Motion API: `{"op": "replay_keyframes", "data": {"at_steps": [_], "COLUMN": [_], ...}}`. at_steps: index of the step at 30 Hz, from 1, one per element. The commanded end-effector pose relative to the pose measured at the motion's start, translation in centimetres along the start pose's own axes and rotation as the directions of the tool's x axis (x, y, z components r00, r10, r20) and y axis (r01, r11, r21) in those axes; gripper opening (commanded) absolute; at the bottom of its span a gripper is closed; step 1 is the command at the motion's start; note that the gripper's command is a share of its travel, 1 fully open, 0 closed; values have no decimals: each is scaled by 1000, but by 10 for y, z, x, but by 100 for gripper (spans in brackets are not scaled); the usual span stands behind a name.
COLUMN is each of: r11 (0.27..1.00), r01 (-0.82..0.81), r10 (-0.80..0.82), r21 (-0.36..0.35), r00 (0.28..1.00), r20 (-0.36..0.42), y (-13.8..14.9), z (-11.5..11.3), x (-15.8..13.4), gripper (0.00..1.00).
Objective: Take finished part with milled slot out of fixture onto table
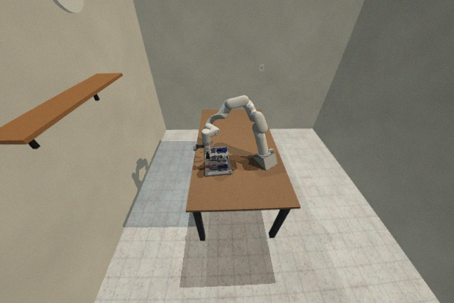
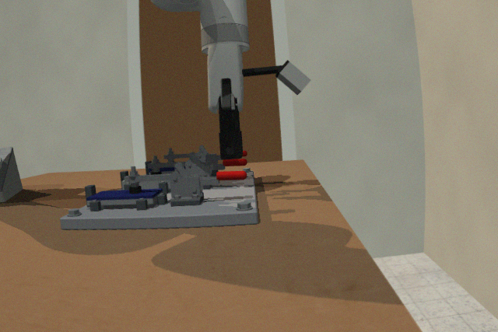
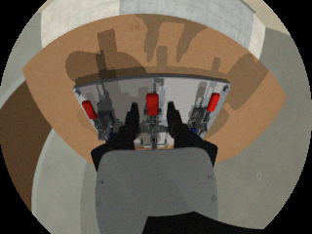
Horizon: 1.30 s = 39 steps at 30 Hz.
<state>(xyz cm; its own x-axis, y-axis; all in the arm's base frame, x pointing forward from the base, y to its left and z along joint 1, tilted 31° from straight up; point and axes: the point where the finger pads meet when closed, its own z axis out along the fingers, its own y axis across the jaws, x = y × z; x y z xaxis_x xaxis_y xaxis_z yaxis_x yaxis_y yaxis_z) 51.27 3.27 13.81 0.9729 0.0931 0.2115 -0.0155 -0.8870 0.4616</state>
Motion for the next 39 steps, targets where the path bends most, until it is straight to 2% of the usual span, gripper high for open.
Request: {"op": "replay_keyframes", "data": {"at_steps": [1, 15, 31, 32, 39], "r11": [1000, 1000, 1000, 1000, 1000], "r01": [-1, -1, -1, -1, -1], "r10": [1, 1, 1, 1, 1], "r21": [1, 1, 1, 1, 1], "r00": [1000, 1000, 1000, 1000, 1000], "r20": [-3, -3, -3, -3, -3], "y": [0, 0, 0, 0, 0], "z": [2, 23, 24, 24, 24], "x": [1, 3, 3, 3, 3], "gripper": [47, 47, 47, 0, 0]}}
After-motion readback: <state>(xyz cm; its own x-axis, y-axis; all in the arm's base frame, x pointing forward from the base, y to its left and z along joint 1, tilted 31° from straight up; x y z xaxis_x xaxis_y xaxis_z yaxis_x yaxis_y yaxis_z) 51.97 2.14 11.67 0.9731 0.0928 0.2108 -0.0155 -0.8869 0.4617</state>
